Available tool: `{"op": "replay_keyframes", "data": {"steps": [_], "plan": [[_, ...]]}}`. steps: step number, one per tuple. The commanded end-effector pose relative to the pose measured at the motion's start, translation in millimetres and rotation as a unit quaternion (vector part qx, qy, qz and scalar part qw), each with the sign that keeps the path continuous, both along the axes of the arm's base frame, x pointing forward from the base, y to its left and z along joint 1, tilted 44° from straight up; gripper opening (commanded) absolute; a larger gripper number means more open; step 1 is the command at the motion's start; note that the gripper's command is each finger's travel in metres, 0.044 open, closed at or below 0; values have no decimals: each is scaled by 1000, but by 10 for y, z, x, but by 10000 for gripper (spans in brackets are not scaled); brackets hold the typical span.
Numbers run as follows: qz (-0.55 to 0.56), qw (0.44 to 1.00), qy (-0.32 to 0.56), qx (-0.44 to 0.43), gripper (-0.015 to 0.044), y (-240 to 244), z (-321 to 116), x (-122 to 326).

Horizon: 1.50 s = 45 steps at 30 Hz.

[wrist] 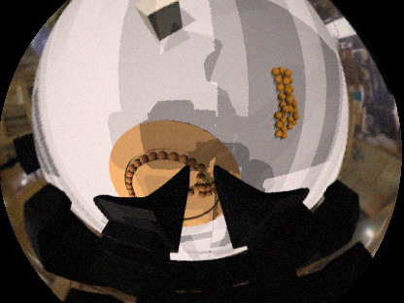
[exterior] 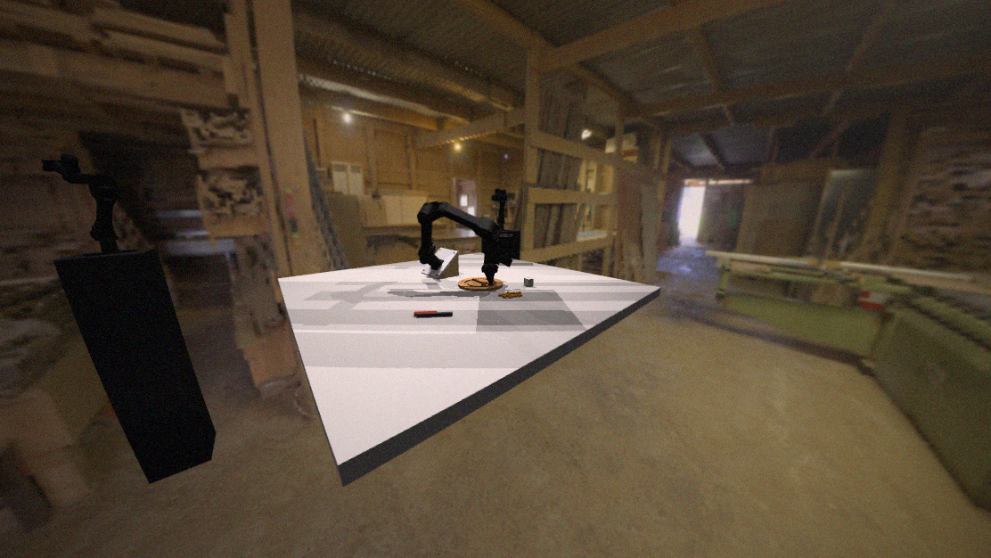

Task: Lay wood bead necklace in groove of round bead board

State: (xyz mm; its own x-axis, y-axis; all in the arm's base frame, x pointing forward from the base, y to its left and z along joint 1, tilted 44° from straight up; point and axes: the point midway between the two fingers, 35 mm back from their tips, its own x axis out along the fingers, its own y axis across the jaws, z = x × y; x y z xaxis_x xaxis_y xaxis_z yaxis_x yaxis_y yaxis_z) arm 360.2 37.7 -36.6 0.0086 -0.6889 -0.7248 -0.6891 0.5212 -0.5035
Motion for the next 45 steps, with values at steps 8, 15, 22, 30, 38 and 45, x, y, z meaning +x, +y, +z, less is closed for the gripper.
{"op": "replay_keyframes", "data": {"steps": [8, 15, 22, 30, 38, 45], "plan": [[1, 1000, 1, -2, 394, 25, 37, -2], [1, 1000, 1, -3, 440, 38, 51, -10], [1, 1000, 1, -3, 440, 38, 51, -10], [1, 1000, 1, -3, 440, 38, 51, -10], [-140, 981, -132, 2, 230, 187, 160, -505], [-288, 919, -271, 1, 120, 233, 258, -1066]]}}
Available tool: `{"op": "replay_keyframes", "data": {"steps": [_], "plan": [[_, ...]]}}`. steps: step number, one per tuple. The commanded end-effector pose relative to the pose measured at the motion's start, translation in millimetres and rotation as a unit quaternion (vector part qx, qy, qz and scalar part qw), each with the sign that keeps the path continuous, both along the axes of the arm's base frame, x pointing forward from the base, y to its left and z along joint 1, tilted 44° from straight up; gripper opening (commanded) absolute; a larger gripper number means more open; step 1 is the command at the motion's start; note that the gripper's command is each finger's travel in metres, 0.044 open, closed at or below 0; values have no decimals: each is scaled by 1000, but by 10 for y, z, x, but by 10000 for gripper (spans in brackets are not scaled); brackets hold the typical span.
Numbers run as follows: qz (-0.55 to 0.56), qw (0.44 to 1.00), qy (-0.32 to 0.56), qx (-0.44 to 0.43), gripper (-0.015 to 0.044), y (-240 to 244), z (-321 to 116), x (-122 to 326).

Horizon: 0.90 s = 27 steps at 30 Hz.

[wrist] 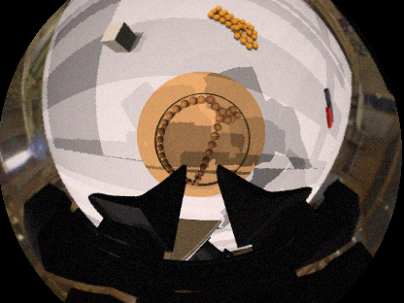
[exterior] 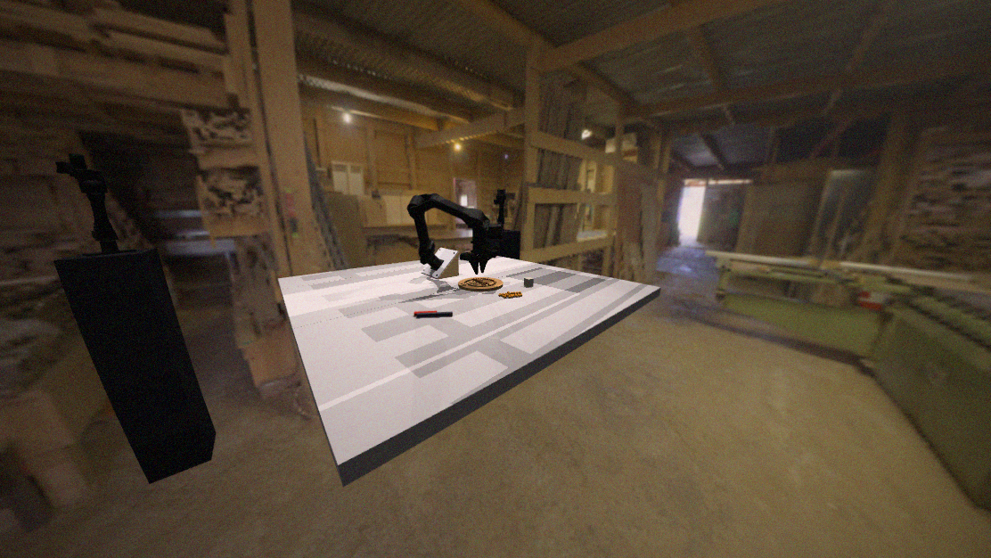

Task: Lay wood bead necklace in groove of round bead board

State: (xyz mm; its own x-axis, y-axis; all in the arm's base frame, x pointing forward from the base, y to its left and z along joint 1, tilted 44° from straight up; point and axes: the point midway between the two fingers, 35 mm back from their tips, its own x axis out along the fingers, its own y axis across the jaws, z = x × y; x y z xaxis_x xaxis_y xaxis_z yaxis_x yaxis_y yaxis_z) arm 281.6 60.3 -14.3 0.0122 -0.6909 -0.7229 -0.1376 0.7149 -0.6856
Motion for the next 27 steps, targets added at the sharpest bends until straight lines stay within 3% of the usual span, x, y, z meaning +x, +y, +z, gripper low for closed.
{"op": "replay_keyframes", "data": {"steps": [1, 27], "plan": [[-90, 993, -79, 1, 120, 5, 46, -347], [-104, 990, -94, 2, 120, -157, -123, -387]]}}
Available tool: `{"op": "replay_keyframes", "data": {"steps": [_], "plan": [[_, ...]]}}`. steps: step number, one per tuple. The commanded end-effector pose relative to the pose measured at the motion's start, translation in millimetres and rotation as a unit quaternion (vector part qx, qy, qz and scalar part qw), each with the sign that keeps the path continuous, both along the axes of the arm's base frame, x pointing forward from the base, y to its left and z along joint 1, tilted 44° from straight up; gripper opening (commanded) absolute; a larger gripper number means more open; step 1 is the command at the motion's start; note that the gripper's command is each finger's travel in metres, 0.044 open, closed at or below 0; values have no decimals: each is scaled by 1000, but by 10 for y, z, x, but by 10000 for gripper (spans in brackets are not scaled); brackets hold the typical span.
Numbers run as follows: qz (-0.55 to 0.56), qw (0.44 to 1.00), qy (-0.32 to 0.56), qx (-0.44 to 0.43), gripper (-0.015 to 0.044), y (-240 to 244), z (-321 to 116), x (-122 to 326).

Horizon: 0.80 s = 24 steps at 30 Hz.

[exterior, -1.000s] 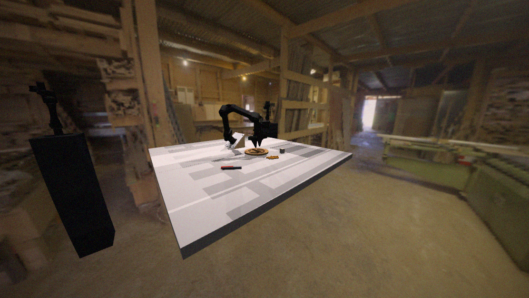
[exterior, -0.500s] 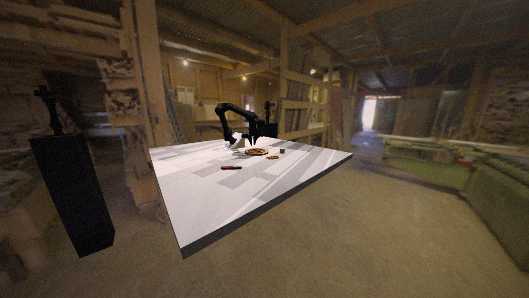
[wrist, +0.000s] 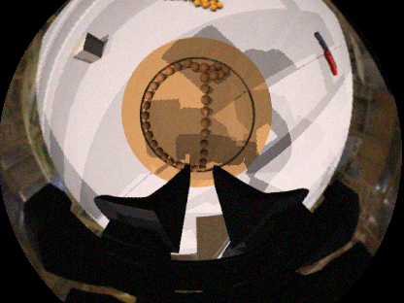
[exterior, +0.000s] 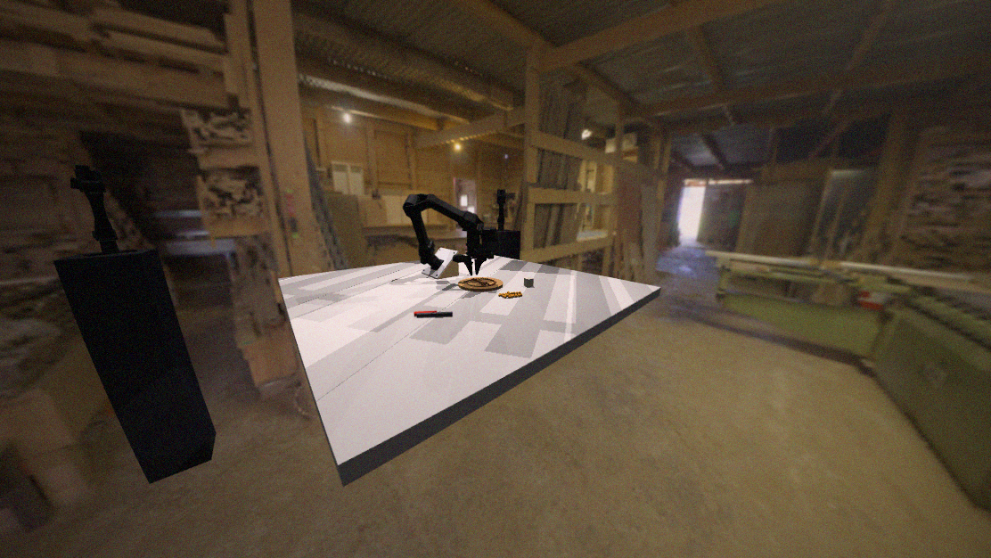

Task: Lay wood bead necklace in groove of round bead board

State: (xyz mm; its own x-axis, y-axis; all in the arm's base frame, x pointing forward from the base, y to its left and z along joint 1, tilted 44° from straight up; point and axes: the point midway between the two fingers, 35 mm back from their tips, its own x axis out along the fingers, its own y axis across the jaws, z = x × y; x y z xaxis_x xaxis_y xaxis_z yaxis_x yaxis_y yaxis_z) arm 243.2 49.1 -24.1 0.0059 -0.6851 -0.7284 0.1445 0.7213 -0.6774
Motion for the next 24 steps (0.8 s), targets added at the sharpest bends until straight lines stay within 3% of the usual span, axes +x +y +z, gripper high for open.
{"op": "replay_keyframes", "data": {"steps": [1, 13, 18, 24], "plan": [[1, 1000, 1, -4, 120, -57, -37, -4], [0, 1000, 2, -5, 120, -168, -137, -14], [-2, 1000, 2, -3, 0, -144, -128, -14], [-2, 1000, 2, -3, 0, -144, -128, -14]]}}
